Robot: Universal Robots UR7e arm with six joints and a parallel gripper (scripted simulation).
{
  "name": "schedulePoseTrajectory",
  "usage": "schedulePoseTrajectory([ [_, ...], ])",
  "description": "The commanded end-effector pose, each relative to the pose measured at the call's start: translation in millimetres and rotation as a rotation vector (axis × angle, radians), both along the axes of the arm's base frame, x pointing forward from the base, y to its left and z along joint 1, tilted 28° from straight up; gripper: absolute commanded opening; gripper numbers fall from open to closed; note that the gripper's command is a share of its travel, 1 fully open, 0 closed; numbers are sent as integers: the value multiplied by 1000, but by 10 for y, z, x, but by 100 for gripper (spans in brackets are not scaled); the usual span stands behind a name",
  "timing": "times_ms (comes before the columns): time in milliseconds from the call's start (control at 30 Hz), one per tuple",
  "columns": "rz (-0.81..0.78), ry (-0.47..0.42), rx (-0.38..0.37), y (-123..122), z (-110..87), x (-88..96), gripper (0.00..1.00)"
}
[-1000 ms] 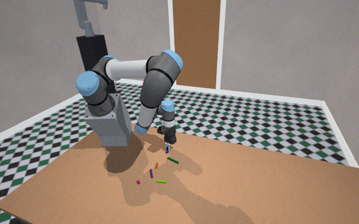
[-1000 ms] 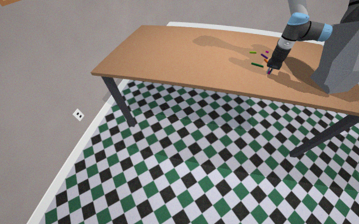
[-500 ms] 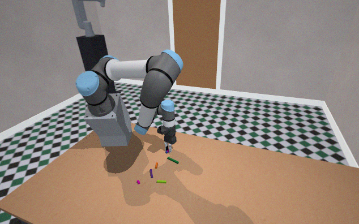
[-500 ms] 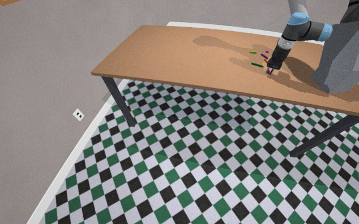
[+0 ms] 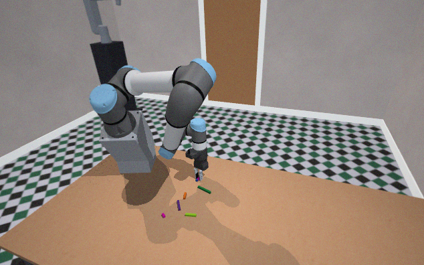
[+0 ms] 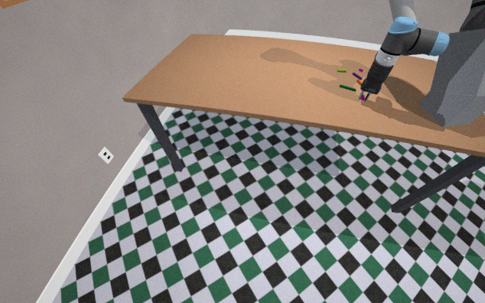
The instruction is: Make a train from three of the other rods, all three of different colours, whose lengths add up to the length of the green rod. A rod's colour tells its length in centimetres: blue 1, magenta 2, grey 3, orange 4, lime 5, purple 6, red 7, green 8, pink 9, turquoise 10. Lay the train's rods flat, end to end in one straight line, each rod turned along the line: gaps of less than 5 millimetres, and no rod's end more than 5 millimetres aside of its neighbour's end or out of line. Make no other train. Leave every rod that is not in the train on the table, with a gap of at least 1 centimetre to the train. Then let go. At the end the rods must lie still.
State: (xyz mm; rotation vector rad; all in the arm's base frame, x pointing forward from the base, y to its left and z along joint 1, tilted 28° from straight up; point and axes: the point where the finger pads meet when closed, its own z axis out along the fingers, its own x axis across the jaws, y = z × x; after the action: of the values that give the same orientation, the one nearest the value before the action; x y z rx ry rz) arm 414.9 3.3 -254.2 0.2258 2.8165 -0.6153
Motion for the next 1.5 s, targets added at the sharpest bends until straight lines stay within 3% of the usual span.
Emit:
schedulePoseTrajectory([
  [0, 1, -1, 0, 26, 52, -8, 54],
  [300, 1, -1, 0, 138, 283, -63, 54],
  [667, 1, -1, 0, 342, 702, -163, 54],
  [1033, 1, -1, 0, 384, 790, -184, 54],
  [1067, 1, -1, 0, 384, 790, -184, 100],
  [1467, 1, -1, 0, 384, 790, -184, 100],
])
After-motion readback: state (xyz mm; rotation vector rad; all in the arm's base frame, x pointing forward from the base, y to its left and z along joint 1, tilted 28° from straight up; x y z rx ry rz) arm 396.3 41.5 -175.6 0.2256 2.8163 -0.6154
